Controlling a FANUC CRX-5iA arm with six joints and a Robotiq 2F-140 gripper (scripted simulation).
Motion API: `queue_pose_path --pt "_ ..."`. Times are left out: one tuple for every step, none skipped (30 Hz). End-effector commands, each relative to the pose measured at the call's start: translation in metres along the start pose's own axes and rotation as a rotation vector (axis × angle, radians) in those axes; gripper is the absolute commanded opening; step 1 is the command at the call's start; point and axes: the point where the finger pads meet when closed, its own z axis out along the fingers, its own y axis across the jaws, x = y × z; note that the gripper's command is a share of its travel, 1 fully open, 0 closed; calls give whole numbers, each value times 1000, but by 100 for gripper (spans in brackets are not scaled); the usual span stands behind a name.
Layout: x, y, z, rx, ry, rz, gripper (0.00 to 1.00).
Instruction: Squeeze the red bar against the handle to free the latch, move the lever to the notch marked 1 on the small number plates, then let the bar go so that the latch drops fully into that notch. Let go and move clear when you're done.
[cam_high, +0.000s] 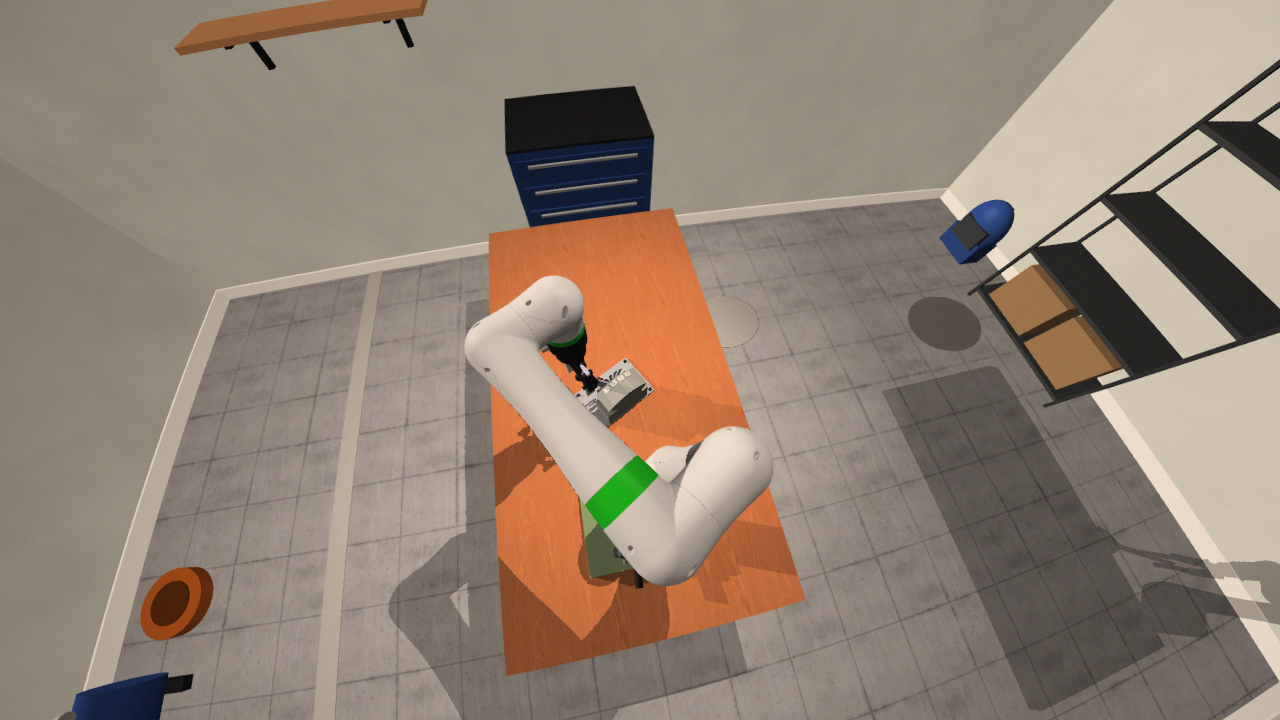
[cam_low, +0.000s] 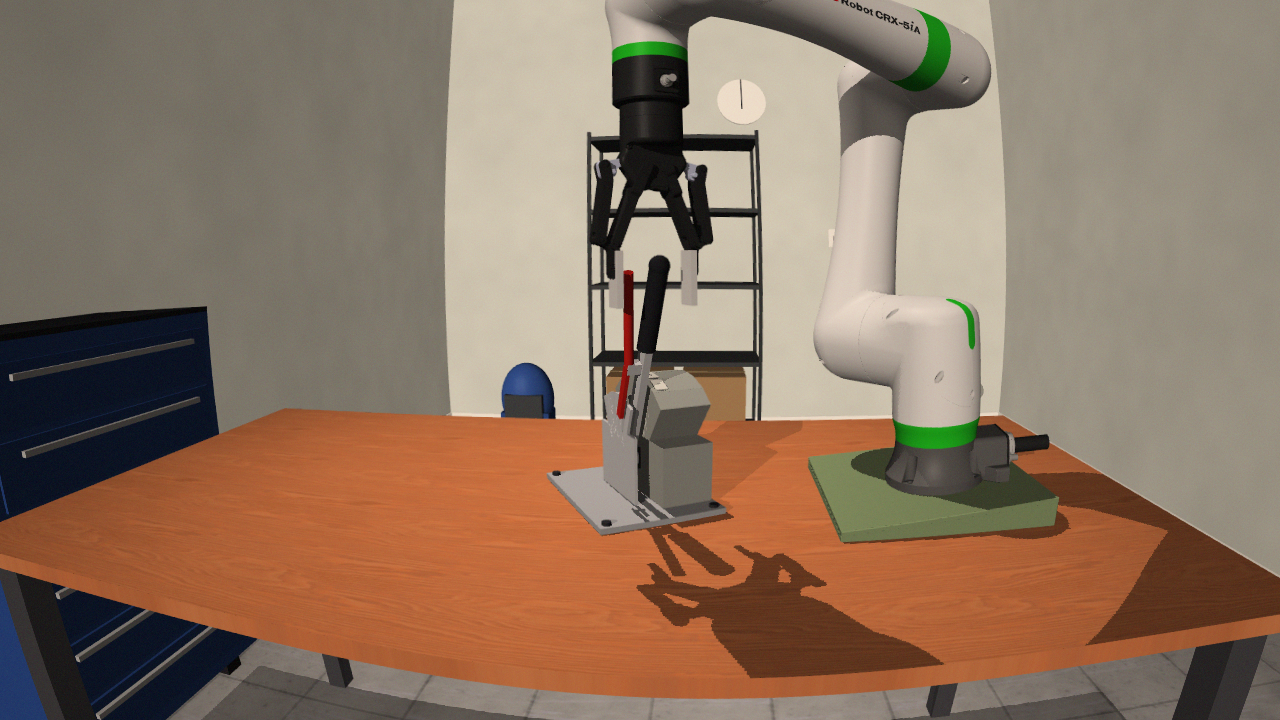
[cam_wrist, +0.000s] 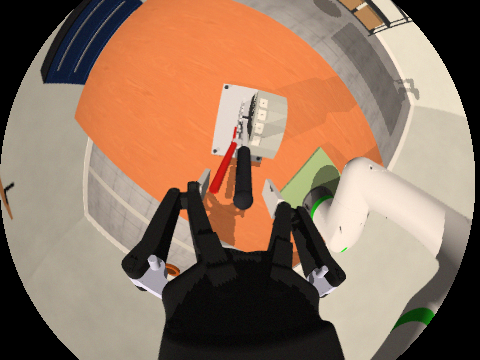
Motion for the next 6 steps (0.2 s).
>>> queue_pose_path --pt "0 0 0 0 0 0 57" --pt "0 0 0 0 0 0 57" --pt "0 0 0 0 0 0 57" --pt "0 0 0 0 0 0 57" --pt "0 0 0 0 0 0 57" --pt "0 0 0 0 0 0 57"
